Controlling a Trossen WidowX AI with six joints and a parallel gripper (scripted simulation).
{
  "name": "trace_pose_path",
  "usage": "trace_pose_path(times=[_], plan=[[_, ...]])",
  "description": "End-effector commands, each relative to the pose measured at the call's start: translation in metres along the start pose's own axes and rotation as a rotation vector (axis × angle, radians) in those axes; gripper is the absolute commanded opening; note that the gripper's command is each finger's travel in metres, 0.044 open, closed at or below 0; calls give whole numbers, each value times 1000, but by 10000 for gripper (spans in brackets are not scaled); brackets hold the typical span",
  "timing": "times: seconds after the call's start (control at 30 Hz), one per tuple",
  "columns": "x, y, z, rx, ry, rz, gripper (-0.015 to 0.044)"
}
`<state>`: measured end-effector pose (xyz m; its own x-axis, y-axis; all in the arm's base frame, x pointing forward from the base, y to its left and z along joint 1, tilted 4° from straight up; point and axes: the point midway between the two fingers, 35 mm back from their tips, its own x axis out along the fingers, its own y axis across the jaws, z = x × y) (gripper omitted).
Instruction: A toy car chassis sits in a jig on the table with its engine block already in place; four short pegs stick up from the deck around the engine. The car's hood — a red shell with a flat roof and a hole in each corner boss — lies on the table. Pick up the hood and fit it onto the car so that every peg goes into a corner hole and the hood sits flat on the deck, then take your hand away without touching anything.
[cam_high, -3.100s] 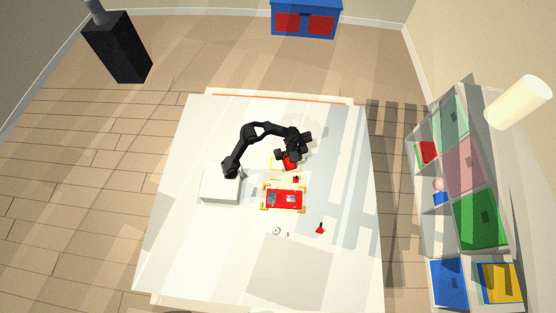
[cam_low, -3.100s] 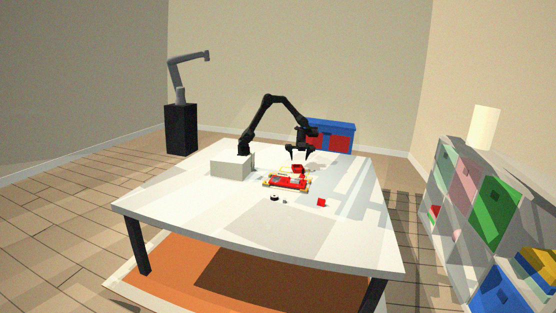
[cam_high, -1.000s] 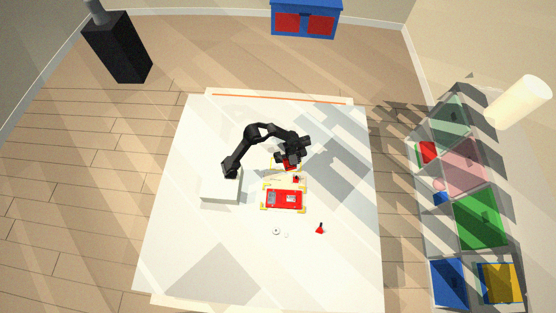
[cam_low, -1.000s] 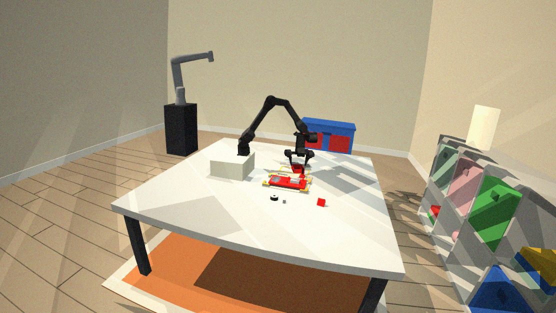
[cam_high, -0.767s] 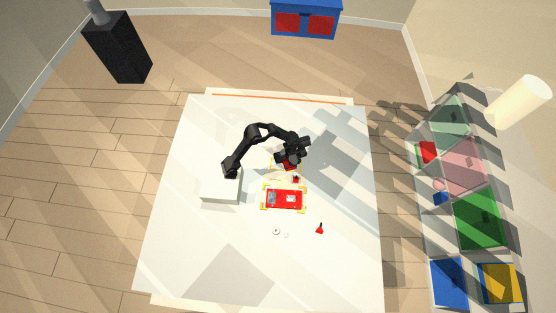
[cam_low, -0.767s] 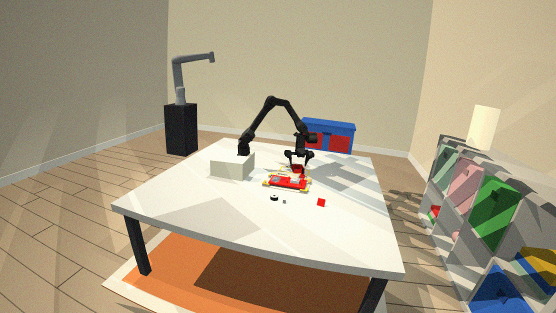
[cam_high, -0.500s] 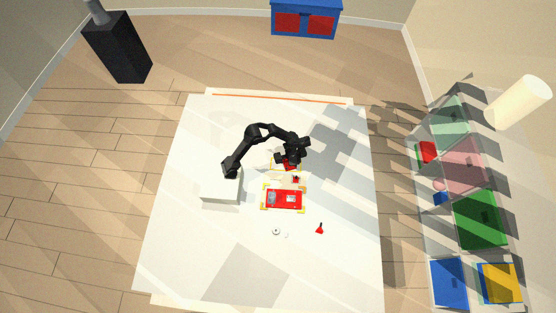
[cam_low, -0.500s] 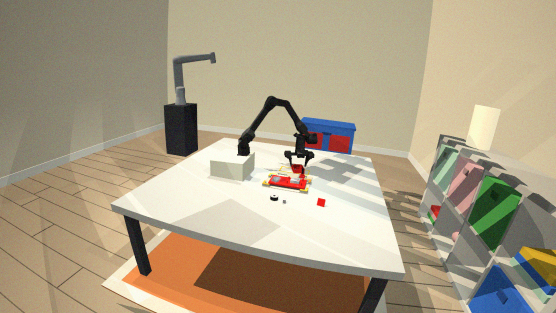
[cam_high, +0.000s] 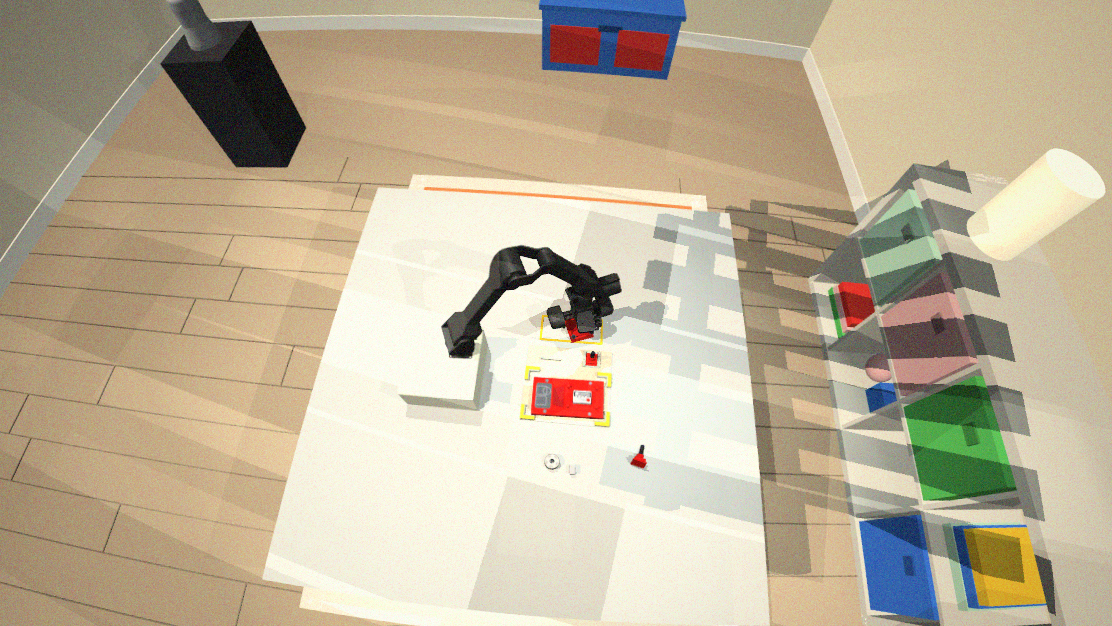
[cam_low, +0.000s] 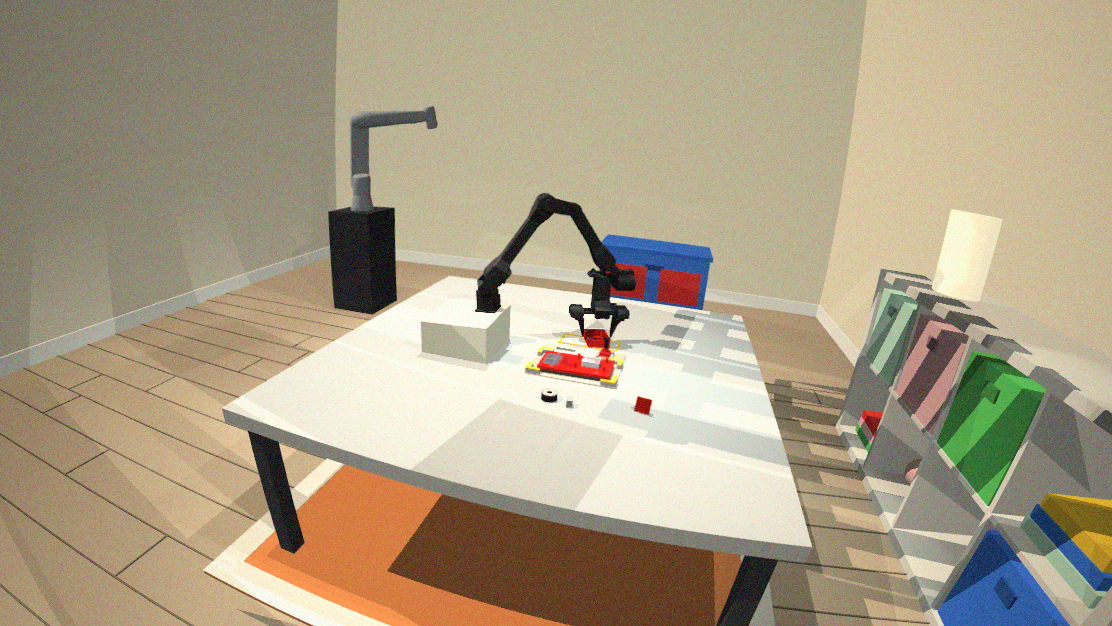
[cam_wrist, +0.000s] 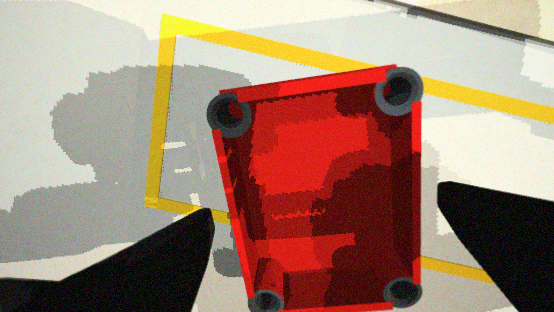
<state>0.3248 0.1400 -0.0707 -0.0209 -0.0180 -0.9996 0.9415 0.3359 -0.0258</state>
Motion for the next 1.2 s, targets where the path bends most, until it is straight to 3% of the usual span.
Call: trace_pose_path(times=[0.0, 0.03, 0.13, 0.47, 0.83, 1.17], plan=[[3, 0, 1, -4, -6, 0, 440], [3, 0, 1, -4, -6, 0, 440], [1, 0, 0, 0, 0, 0, 361], [1, 0, 0, 0, 0, 0, 295], [-9, 0, 0, 0, 0, -1, 6], [-28, 0, 0, 0, 0, -1, 0]])
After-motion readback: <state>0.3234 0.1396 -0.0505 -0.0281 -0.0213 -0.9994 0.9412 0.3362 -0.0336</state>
